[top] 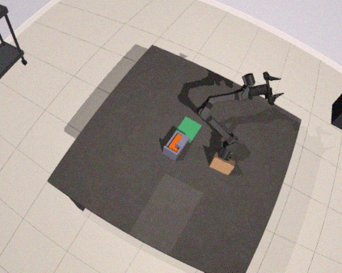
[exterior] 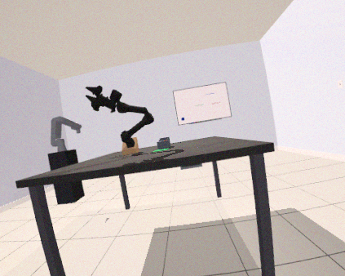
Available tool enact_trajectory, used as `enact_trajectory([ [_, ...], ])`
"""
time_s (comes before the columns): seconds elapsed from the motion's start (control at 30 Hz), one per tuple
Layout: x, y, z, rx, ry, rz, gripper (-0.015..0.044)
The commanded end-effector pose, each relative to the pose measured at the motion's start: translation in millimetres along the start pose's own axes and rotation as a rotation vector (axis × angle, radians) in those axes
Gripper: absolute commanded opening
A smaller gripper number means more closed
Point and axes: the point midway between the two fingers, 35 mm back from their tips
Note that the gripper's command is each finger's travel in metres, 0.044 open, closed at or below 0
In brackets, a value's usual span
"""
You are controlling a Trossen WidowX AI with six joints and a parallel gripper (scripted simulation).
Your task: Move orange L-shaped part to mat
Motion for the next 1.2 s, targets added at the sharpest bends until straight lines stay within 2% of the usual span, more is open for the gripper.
enact_trajectory([
  [0.0,-0.5,0.5,-0.9,-0.005,-0.004,-0.001,0.0374],
  [0.23,-12.2,20.0,-34.5,-0.164,-0.136,-0.085,0.019],
  [0.4,-11.8,47.0,-96.9,-0.369,-0.35,-0.269,0.018],
  [0.6,17.3,59.7,-169.0,-0.598,-0.582,-0.485,0.018],
  [0.77,68.1,63.2,-233.4,-0.751,-0.779,-0.725,0.018],
  [0.9,125.6,57.7,-274.4,-0.82,-0.932,-0.931,0.018],
  [1.17,259.3,25.6,-309.4,-0.845,-1.203,-1.309,0.018],
])
Point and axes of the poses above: the point midway between the two fingers, 35 mm back from their tips, its own x axis back along the fingers, its own y axis across the jaws, z = x × y, and after that the axes turned 14 degrees about -x, right-handed
